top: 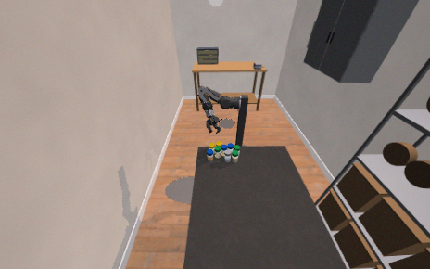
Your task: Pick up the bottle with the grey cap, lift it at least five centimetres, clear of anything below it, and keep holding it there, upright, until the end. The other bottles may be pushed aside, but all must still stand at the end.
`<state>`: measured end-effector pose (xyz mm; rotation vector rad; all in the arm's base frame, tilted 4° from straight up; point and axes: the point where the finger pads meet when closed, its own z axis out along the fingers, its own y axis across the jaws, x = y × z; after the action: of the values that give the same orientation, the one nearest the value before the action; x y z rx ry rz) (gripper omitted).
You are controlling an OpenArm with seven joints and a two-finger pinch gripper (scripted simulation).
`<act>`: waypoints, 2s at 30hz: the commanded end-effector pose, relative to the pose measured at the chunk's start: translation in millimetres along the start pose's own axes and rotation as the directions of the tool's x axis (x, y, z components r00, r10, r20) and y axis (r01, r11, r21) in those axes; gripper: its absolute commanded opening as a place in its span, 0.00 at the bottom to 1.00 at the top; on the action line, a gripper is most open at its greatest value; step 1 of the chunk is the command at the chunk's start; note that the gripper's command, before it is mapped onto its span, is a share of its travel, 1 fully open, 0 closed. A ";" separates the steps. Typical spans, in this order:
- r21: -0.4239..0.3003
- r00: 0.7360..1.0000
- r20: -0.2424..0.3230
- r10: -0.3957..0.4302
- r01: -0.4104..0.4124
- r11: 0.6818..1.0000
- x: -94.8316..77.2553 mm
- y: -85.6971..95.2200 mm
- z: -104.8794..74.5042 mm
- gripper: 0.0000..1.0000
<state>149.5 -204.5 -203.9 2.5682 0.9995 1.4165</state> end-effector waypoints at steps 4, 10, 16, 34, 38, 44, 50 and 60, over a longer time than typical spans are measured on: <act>-0.001 1.000 -0.001 0.000 0.000 1.000 0.4 0.2 0.0 0.45; -0.001 1.000 -0.001 0.000 0.000 1.000 0.4 0.2 0.0 0.45; 0.138 0.991 -0.117 -0.059 0.075 0.988 14.1 -19.9 13.5 0.45; 0.371 0.915 -0.364 -0.176 0.316 0.873 38.9 -60.7 37.1 0.45; 0.429 0.867 -0.451 -0.212 0.419 0.800 46.2 -75.1 43.6 0.45; 0.429 0.867 -0.451 -0.212 0.419 0.800 46.2 -75.1 43.6 0.45; 0.463 0.795 -0.538 -0.279 0.556 0.691 50.2 -86.6 51.0 0.45; 0.480 0.709 -0.624 -0.329 0.680 0.554 52.8 -98.8 58.0 0.45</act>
<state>164.4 -81.5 -230.0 1.8693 2.5488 1.7170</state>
